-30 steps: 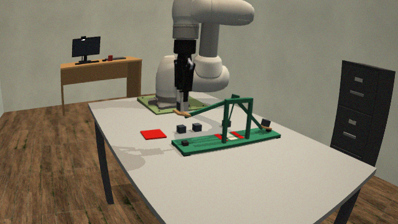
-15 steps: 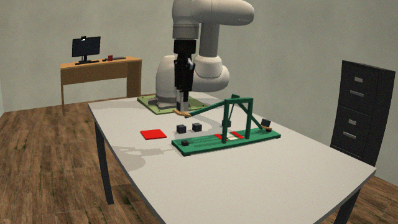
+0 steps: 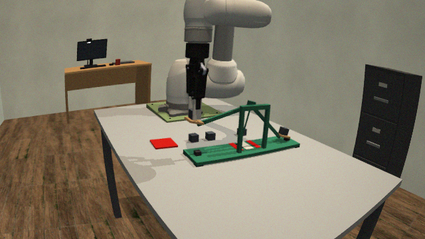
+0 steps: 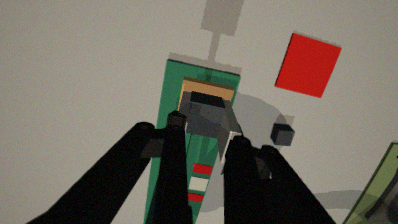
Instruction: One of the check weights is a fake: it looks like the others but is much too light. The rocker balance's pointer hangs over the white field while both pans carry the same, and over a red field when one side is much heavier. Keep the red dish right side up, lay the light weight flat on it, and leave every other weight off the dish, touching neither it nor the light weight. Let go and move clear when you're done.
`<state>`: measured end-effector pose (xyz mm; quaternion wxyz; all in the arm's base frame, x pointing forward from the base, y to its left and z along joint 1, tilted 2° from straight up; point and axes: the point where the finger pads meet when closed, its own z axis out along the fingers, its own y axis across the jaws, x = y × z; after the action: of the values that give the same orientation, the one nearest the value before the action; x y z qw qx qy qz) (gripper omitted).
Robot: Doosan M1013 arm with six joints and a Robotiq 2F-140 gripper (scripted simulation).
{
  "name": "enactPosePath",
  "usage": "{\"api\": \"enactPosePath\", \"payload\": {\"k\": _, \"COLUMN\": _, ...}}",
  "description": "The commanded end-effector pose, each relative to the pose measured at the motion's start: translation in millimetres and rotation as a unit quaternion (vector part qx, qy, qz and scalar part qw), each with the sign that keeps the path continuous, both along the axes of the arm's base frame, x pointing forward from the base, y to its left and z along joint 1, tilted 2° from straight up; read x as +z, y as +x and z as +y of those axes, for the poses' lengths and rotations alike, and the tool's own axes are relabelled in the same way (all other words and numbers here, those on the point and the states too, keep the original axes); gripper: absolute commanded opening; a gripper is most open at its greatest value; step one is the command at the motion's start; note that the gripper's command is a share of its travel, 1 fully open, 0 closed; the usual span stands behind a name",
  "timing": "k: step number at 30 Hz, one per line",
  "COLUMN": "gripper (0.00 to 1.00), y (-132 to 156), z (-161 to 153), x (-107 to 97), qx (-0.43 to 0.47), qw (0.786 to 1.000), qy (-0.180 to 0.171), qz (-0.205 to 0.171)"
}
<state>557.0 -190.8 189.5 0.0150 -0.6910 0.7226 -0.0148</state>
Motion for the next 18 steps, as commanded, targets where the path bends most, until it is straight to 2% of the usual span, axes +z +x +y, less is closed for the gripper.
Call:
{"api": "enactPosePath", "payload": {"k": 1, "gripper": 0.24, "y": 0.0, "z": 0.0, "x": -0.7, "qx": 0.000, "qw": 1.000, "qy": 0.000, "qz": 0.000}}
{"api": "enactPosePath", "payload": {"k": 18, "gripper": 0.24, "y": 0.4, "z": 1.1, "x": -8.2, "qx": 0.000, "qw": 1.000, "qy": 0.000, "qz": 0.000}}
